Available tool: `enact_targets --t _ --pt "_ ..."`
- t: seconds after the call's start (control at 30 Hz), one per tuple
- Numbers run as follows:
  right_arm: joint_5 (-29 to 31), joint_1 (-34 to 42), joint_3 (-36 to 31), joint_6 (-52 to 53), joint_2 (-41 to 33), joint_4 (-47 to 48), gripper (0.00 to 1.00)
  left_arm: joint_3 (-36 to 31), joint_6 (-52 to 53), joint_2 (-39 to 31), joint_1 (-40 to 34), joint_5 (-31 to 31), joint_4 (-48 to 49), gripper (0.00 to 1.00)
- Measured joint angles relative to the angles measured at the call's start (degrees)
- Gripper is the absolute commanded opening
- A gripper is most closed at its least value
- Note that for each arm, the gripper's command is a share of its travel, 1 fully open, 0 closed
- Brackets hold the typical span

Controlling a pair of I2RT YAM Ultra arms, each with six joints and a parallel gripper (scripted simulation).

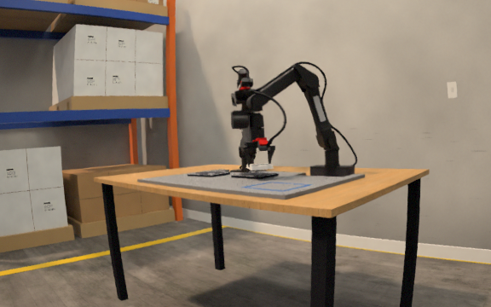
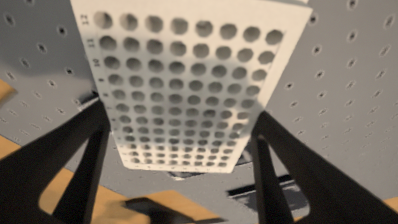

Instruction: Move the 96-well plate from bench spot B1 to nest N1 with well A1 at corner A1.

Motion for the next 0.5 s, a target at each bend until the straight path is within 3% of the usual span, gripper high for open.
enact_targets --t 0.5 --pt "-0.04 -0.13 0.0 -0.02 0.0 -0.07 1.0 0.0 32.5 0.0 0.0 0.0 0.09 0.79"
